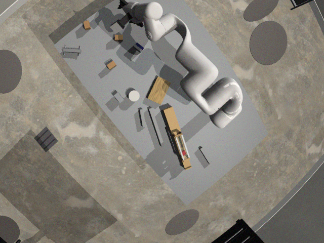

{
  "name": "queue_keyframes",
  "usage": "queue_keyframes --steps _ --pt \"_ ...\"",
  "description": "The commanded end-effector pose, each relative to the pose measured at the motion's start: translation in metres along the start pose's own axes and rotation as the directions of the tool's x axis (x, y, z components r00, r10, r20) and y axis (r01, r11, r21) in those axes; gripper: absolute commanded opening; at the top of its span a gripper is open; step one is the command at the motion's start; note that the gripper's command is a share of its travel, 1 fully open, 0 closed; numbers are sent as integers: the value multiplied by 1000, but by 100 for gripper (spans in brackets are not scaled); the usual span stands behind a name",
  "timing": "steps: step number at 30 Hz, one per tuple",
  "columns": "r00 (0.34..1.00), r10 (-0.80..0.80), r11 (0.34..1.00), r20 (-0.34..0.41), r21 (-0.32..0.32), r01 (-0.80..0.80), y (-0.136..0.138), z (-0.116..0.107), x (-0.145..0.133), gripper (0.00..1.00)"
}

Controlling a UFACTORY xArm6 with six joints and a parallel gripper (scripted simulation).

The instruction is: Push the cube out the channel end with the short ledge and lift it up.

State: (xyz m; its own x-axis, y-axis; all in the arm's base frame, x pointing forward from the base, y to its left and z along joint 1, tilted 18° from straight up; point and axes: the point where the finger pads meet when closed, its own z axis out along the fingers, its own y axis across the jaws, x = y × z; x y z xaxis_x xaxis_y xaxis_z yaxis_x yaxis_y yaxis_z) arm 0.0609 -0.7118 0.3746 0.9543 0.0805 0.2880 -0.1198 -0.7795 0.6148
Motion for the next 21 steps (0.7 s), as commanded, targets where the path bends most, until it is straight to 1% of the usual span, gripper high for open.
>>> queue_keyframes --steps 1,17,18,21 --pt "1000 -1 1000 0 -6 1 2 -2 0 100" --pt "1000 -1 1000 0 -6 1 2 -2 0 100" --pt "1000 -1 1000 0 -5 1 2 -2 1 0" --pt "1000 -16 1000 -4 0 16 0 -1 6 0"
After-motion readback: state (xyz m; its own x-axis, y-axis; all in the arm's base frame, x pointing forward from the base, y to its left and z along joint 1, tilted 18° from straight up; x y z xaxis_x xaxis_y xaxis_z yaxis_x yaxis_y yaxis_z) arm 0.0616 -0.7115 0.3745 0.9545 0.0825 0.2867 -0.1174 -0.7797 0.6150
